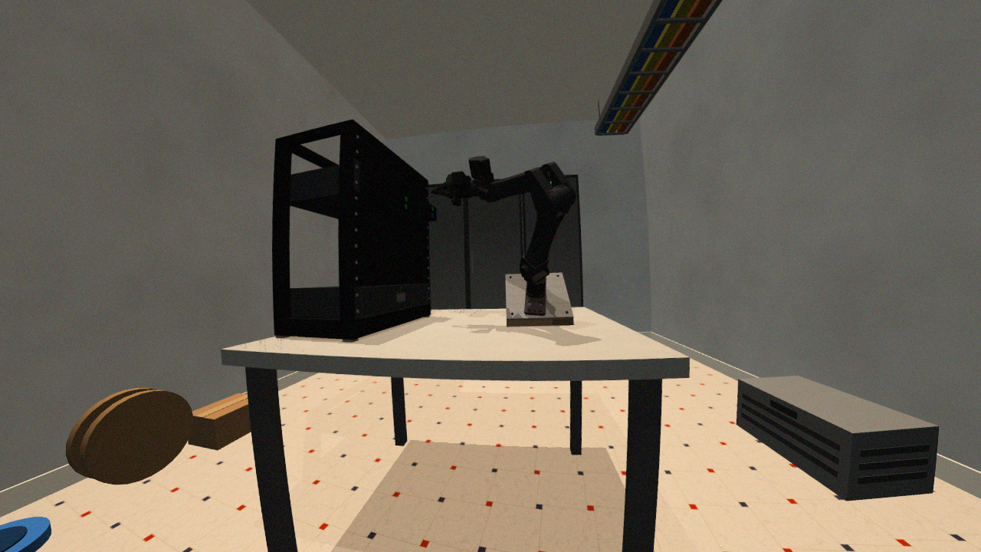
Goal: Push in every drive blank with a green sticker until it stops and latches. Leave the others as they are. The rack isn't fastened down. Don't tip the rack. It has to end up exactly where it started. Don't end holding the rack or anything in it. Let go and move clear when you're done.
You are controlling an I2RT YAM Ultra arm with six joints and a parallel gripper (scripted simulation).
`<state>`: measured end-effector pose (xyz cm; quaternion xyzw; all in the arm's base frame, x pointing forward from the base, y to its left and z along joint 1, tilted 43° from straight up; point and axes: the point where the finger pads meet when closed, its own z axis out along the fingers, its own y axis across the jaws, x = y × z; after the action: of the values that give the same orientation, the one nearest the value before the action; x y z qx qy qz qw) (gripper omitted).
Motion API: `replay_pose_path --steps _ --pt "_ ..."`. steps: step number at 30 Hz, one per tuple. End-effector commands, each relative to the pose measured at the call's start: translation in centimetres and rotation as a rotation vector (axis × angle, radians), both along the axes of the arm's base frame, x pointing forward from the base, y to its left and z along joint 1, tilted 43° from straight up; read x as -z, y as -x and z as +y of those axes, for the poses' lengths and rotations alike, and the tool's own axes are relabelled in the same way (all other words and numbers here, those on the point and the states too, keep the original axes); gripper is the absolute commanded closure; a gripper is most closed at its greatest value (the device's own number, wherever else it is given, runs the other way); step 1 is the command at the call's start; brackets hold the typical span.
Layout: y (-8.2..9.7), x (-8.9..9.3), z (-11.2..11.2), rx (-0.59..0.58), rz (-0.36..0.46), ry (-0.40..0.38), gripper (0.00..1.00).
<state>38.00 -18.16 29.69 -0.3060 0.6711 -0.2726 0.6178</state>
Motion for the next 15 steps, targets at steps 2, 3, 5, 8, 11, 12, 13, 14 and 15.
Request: replay_pose_path --steps 2,3,5,8,11,12,13,14,15 --pt "0.5 0.8 -0.2 -0.010 0.024 -0.019 1.00" --pt "0.4 2.0 -0.4 -0.010 0.044 -0.039 1.00" --pt "0.5 2.0 -0.8 -0.010 0.027 -0.023 1.00" --pt "0.6 2.4 -1.1 -0.010 0.027 -0.024 1.00" --pt "0.9 3.9 -2.4 -0.010 0.026 -0.023 1.00" --pt "1.0 4.5 -2.9 -0.010 0.026 -0.024 1.00" --pt "1.2 5.2 -3.4 -0.010 0.025 -0.024 1.00" --pt "1.3 5.8 -3.9 -0.010 0.025 -0.024 1.00" --pt "1.4 6.5 -4.5 -0.010 0.025 -0.024 1.00"
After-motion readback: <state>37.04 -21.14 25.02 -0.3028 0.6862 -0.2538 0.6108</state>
